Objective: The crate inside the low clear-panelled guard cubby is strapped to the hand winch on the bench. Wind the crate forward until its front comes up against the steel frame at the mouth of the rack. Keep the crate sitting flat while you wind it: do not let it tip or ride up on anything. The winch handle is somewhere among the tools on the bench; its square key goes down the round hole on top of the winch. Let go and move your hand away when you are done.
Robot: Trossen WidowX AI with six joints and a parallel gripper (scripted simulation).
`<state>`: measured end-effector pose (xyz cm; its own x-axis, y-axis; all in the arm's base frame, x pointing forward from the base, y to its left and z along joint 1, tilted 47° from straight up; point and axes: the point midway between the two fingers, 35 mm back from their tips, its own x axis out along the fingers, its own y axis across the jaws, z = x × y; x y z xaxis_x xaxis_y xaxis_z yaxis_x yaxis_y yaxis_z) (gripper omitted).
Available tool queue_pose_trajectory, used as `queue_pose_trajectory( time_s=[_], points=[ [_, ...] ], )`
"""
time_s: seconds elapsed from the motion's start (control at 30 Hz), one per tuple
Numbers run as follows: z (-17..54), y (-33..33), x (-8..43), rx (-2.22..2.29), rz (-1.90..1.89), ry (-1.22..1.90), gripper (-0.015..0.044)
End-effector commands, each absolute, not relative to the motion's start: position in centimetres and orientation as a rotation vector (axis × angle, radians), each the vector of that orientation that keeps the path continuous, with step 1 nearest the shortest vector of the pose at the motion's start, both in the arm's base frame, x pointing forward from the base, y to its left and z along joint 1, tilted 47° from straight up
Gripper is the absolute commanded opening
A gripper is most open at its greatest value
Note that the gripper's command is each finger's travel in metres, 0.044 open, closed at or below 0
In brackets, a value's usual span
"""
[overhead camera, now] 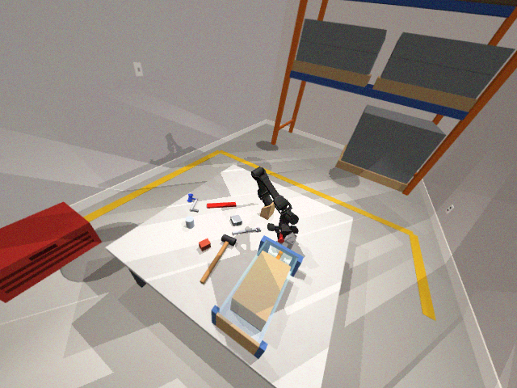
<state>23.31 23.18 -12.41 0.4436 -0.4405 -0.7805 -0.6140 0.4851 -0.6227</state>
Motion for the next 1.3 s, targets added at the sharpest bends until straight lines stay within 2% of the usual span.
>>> queue_pose_trajectory(
  time_s=[0.0, 1.27],
  points=[
    [-13.6, 24.3, 23.7, -1.100, 0.150, 1.173, 0.0000],
    [-17.4, 28.2, 22.6, -1.097, 0.152, 1.172, 0.0000]
  ],
)
